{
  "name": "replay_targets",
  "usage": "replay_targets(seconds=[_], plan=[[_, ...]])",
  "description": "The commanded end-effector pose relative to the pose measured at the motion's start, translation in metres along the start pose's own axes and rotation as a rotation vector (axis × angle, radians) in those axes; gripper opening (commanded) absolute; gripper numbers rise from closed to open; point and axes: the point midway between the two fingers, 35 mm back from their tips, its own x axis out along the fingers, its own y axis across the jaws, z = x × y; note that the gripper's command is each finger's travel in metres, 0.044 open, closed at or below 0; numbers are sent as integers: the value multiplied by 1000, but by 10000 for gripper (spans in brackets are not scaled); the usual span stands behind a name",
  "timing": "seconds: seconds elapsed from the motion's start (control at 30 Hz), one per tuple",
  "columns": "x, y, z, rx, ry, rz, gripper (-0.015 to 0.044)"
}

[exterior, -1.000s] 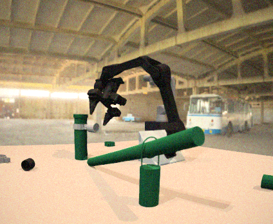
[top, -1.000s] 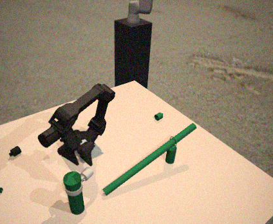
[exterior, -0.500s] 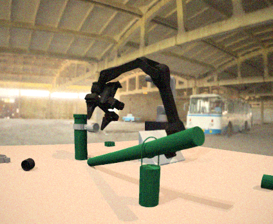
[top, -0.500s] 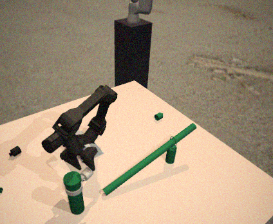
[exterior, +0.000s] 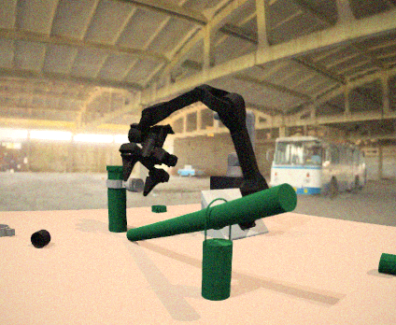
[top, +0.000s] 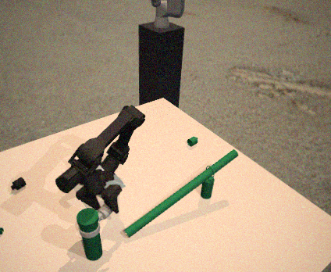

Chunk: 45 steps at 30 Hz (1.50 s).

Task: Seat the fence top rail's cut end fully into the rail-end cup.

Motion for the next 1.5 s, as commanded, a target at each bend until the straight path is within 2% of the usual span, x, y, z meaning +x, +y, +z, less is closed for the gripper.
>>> replay_targets(seconds=[0.0, 0.3, 0.73, 0.83, 0.93, 1.47], plan=[[7, 0, 1, 2, -3, -1, 440], [20, 0, 2, -2, -9, 2, 440], [21, 0, 3, -2, -9, 2, 99], [21, 0, 3, -2, -9, 2, 79], [21, -1, 2, 9, -2, 2, 0], [26, -10, 2, 105, 52, 2, 0]])
